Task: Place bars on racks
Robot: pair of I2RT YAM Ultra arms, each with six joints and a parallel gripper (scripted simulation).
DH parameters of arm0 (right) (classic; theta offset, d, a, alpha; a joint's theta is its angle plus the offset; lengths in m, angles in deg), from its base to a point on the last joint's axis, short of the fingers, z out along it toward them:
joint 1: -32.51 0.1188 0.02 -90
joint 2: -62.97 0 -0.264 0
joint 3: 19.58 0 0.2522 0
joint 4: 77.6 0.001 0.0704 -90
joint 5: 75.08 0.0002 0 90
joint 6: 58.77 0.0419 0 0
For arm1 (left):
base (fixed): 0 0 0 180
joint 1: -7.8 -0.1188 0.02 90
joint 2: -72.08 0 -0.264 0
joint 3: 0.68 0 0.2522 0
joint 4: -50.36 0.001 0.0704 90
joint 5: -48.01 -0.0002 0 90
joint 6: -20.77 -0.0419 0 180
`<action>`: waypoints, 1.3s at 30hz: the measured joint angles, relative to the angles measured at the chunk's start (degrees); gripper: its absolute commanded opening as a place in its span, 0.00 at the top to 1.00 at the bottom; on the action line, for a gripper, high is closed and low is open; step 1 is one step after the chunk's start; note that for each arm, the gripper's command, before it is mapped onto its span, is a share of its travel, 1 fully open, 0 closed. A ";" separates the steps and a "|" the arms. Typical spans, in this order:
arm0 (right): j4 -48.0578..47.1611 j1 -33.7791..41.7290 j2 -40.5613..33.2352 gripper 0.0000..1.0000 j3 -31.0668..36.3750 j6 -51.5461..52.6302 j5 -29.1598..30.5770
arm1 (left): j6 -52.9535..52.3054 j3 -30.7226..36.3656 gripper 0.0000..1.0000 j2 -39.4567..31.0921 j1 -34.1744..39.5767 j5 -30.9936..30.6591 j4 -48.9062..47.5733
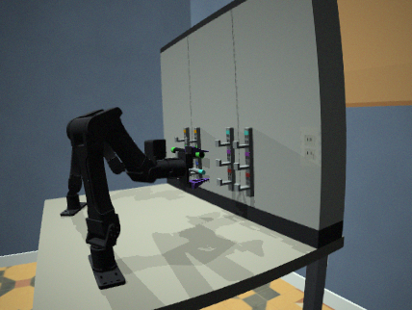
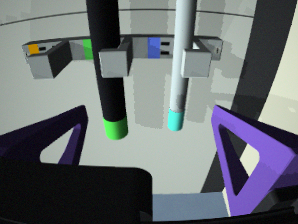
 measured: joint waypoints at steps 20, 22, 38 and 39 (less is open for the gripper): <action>0.00 0.00 0.00 0.00 0.00 0.00 0.00 | 0.00 -0.02 0.00 5.31 -5.07 -5.07 -4.98; 0.00 0.00 0.00 0.00 0.00 0.00 0.00 | 0.00 -0.02 0.00 5.77 -5.51 -5.44 -5.27; 0.00 0.00 0.00 0.00 0.00 0.00 0.00 | -0.02 -0.04 0.00 9.35 -9.38 -9.38 -8.02; 0.00 0.00 0.00 0.00 0.00 0.00 0.00 | -0.02 -0.04 0.00 9.53 -9.57 -9.53 -8.07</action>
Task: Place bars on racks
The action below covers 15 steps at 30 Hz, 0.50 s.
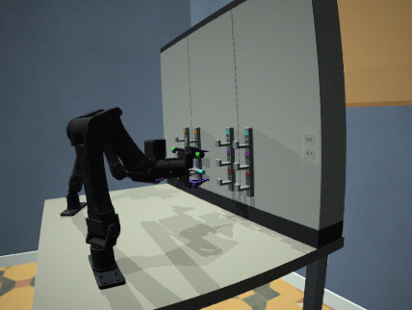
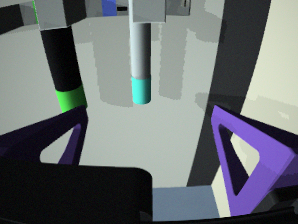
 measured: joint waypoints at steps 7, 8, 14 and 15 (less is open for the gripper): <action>0.00 0.00 0.00 0.00 0.00 0.00 0.00 | -0.02 0.00 0.00 0.09 -0.15 -0.66 -0.07; 0.00 0.00 0.00 0.00 0.00 0.00 0.00 | -0.02 0.00 0.00 0.09 -0.15 -0.72 -0.07; 0.00 0.00 0.00 0.00 0.00 0.00 0.00 | -0.02 0.00 0.00 0.09 -0.15 -0.90 -0.07; 0.00 0.00 0.00 0.00 0.00 0.00 0.00 | -0.02 0.00 0.00 0.11 -0.15 -0.92 -0.07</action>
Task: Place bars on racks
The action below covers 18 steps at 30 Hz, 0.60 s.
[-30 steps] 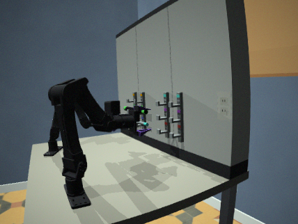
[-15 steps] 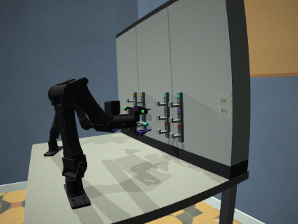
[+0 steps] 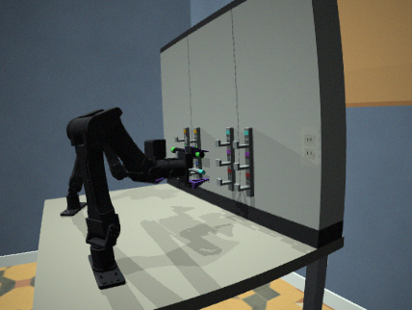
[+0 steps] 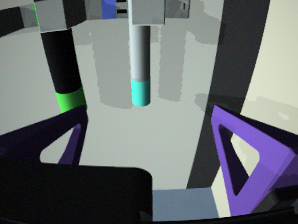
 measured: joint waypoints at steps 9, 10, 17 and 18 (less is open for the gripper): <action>0.00 0.00 0.00 0.00 0.00 0.00 0.00 | 0.00 0.00 0.00 0.00 -0.07 -0.20 0.50; 0.00 0.00 0.00 0.00 0.00 0.00 0.00 | 0.00 0.00 0.00 0.00 -0.13 -0.24 0.61; 0.00 0.00 0.00 0.00 0.00 0.00 0.00 | -0.02 0.00 0.00 -0.22 -0.46 -0.39 1.77; 0.00 0.00 0.00 0.00 0.00 0.00 0.00 | -0.02 0.00 0.00 -0.39 -0.48 -0.42 1.90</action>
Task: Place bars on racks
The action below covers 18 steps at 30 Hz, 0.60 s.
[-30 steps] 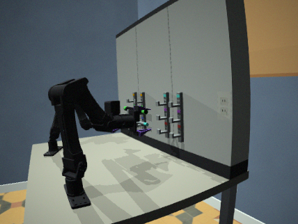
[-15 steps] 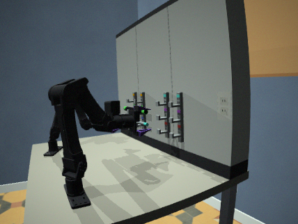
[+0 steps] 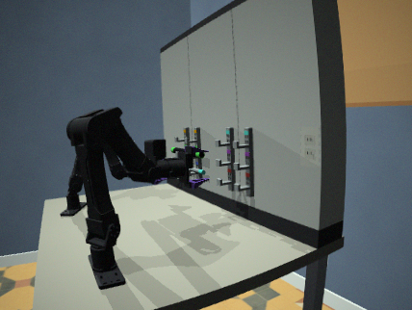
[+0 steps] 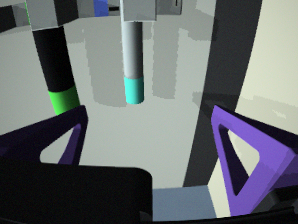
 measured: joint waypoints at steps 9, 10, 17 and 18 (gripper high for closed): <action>0.00 0.00 0.00 0.00 0.00 0.00 0.00 | 0.00 -0.94 0.00 -0.98 -0.02 -0.09 1.22; 0.00 0.00 0.00 0.00 0.00 0.00 0.00 | 0.00 -1.07 0.00 -1.11 -0.02 -0.09 1.36; 0.00 0.00 0.00 0.00 0.00 0.00 0.00 | 0.00 -1.70 0.00 -1.84 -0.02 -0.09 2.56; 0.00 0.00 0.00 0.00 0.00 0.00 0.00 | 0.00 -1.77 0.00 -1.90 -0.02 -0.09 2.67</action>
